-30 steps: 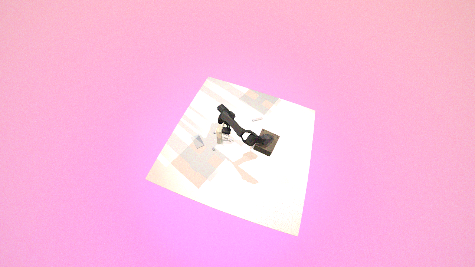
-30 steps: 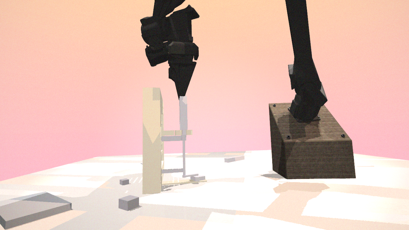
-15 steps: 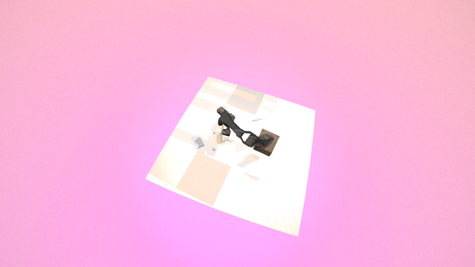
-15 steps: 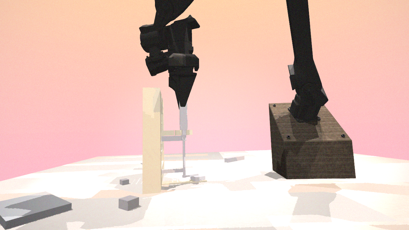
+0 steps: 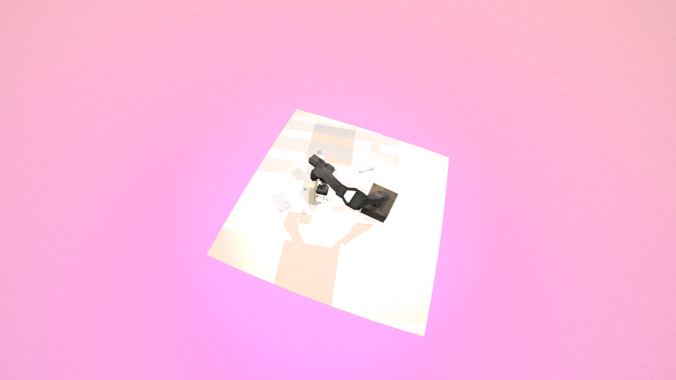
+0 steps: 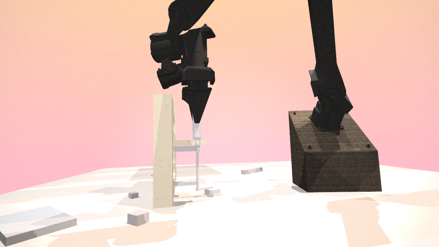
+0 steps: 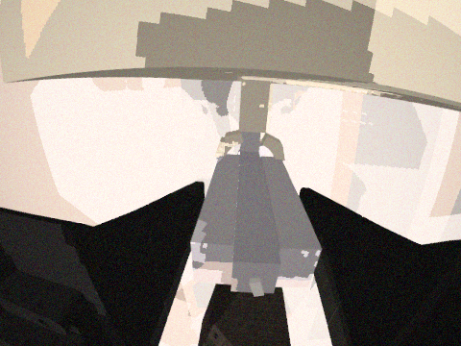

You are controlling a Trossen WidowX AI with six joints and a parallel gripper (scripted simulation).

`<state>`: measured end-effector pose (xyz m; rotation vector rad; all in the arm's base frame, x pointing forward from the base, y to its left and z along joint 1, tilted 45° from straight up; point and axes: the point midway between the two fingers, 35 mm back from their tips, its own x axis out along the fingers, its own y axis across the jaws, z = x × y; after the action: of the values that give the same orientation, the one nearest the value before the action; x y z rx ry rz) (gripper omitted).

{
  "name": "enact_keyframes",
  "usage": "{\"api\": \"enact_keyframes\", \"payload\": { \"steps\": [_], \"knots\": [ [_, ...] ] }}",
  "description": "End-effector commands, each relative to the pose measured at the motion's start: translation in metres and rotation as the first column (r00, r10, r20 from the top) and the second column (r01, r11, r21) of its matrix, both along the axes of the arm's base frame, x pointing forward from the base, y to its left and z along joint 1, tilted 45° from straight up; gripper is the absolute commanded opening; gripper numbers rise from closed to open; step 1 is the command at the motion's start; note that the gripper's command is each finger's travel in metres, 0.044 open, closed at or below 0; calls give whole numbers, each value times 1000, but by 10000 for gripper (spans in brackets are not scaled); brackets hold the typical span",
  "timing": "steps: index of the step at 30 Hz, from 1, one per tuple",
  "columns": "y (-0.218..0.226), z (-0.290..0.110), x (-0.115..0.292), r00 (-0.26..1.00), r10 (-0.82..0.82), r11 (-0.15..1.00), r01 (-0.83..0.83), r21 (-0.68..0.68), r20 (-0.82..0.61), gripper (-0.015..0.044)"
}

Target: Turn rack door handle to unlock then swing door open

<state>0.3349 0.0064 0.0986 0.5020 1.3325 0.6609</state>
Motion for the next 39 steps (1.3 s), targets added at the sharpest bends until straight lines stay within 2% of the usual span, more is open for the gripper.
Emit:
{"api": "enact_keyframes", "payload": {
  "steps": [1,2,15,19,24,31,39],
  "knots": [
    [1,-1,-1,1000,-5,1000,5,6,-4,136],
    [1,-1,-1,1000,-5,1000,5,6,-4,110],
    [1,-1,-1,1000,-5,1000,5,6,-4,23],
    [1,-1,-1,1000,1,1000,-1,5,1,21],
    [1,-1,-1,977,152,988,-150,-28,146,21],
    [1,-1,-1,849,388,921,-368,-125,358,21],
    [1,-1,-1,584,609,782,-552,-288,537,21]
  ]
}}
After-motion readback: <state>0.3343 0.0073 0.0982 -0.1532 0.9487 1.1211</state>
